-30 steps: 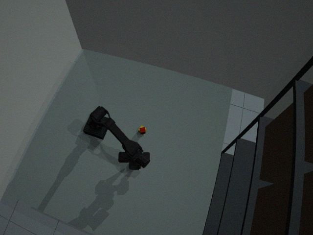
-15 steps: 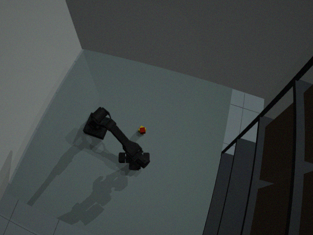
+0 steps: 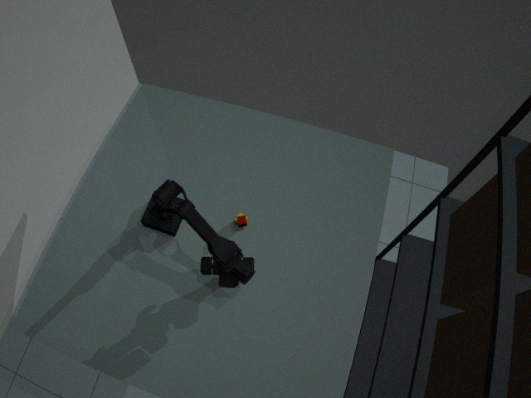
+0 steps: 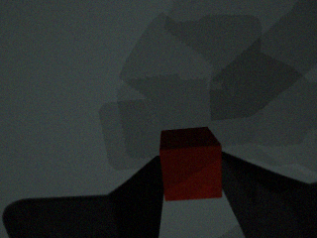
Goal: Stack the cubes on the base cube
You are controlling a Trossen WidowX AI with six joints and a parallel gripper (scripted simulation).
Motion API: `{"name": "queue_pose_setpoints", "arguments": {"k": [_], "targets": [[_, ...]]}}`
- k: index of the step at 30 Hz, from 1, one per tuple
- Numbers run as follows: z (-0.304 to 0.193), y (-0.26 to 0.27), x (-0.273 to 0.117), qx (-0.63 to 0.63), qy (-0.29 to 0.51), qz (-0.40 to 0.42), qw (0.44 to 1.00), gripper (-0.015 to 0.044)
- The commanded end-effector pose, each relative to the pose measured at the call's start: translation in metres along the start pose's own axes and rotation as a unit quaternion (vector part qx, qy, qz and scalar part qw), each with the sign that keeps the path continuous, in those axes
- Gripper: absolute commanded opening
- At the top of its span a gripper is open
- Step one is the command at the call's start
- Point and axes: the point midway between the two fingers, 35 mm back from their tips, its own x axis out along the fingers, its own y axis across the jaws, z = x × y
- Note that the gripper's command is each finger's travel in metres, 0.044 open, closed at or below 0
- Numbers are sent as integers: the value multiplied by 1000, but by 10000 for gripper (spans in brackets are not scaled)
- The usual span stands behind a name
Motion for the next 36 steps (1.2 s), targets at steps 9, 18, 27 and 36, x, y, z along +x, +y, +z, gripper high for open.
{"name": "queue_pose_setpoints", "arguments": {"k": [9, 18, 27, 36], "targets": [[2, 3, -44, -3, -3, 7, 1000, 105], [0, 0, -73, -3, -3, 7, 1000, 105], [-2, -1, -87, -3, -3, 7, 1000, 105], [-26, 12, -87, -12, -2, 7, 1000, 105]]}}
